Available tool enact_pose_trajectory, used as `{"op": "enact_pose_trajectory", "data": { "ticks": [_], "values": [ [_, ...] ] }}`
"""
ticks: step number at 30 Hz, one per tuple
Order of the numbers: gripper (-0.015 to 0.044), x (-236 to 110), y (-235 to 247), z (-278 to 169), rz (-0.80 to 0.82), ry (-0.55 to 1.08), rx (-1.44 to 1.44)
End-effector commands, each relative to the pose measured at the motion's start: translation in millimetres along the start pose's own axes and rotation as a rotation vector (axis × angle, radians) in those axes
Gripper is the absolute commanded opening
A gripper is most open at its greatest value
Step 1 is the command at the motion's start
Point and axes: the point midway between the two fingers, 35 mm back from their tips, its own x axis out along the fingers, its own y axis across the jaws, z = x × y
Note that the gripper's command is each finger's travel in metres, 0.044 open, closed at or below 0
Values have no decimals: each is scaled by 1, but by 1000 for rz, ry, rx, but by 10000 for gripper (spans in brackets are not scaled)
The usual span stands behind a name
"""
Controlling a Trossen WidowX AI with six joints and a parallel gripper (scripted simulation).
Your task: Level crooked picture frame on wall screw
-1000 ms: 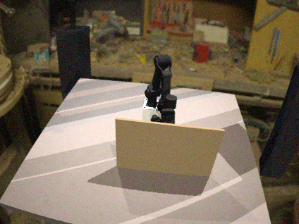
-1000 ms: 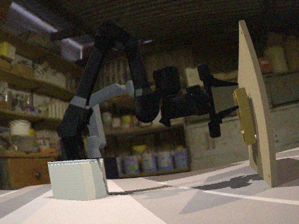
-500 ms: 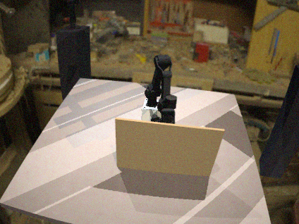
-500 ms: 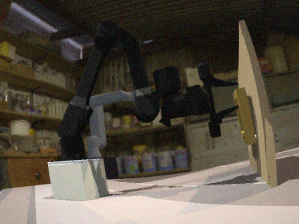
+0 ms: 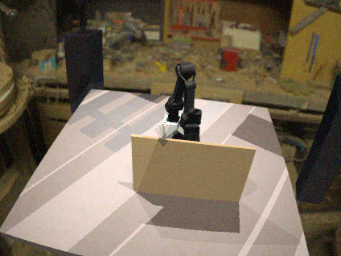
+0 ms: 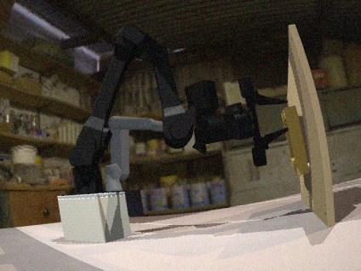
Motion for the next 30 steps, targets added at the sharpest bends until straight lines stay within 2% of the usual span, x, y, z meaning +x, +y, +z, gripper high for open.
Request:
{"op": "enact_pose_trajectory", "data": {
  "ticks": [1, 8, 15, 16, 30],
  "values": [
    [260, 0, 0, -1, -1, 5, -5],
    [76, 0, 0, -1, -1, 5, -5],
    [30, 0, 0, -1, -1, 5, -5],
    [3, 0, 0, -1, -1, 5, -5],
    [0, 0, 1, 0, -1, 5, -5]
  ]
}}
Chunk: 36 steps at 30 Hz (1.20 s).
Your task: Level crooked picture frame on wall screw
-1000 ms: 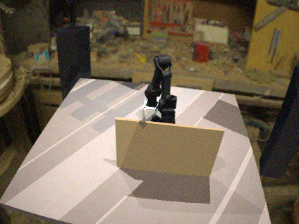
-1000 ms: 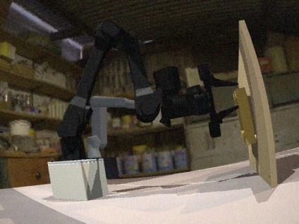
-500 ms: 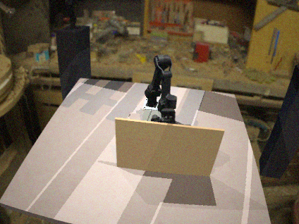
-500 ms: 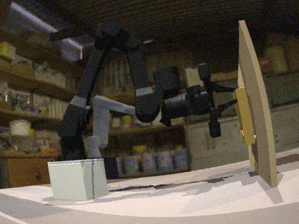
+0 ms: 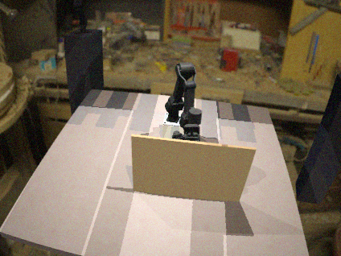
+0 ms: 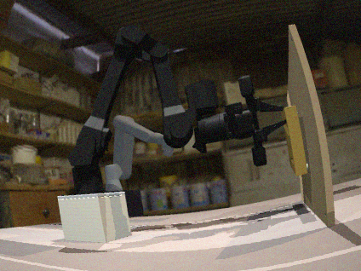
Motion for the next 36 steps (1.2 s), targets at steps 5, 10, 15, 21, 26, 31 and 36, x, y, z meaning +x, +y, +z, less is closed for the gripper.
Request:
{"op": "enact_pose_trajectory", "data": {
  "ticks": [5, 10, 15, 21, 26, 31, 36],
  "values": [
    [0, 0, 2, 0, -1, 4, -5],
    [0, 0, 3, 0, -1, 4, -5],
    [0, 0, 3, 0, -1, 4, -5],
    [0, 0, 4, 0, -1, 4, -5],
    [0, 0, 5, 0, -1, 4, -5],
    [0, 0, 5, 0, -1, 4, -5],
    [0, 0, 6, 0, -1, 4, -5]
  ]
}}
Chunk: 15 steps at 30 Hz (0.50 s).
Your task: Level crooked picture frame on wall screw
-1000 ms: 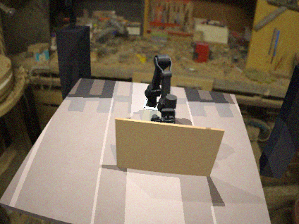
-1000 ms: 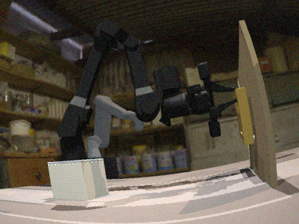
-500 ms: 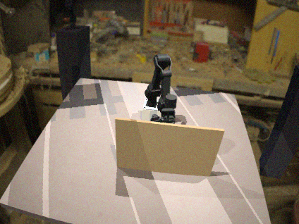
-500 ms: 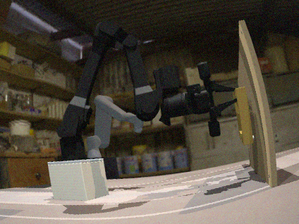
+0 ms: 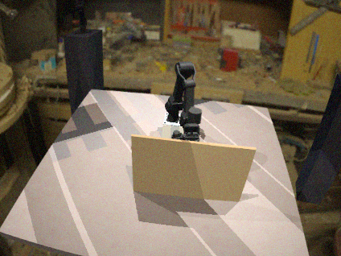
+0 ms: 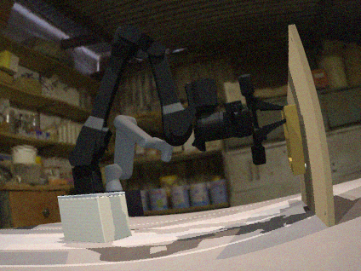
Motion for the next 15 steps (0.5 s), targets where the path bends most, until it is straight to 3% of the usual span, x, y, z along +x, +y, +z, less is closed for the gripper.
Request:
{"op": "enact_pose_trajectory", "data": {
  "ticks": [1, 15],
  "values": [
    [0, 0, 3, -1, 7, 4, -1],
    [0, 0, 5, -1, 7, 4, -1]
  ]
}}
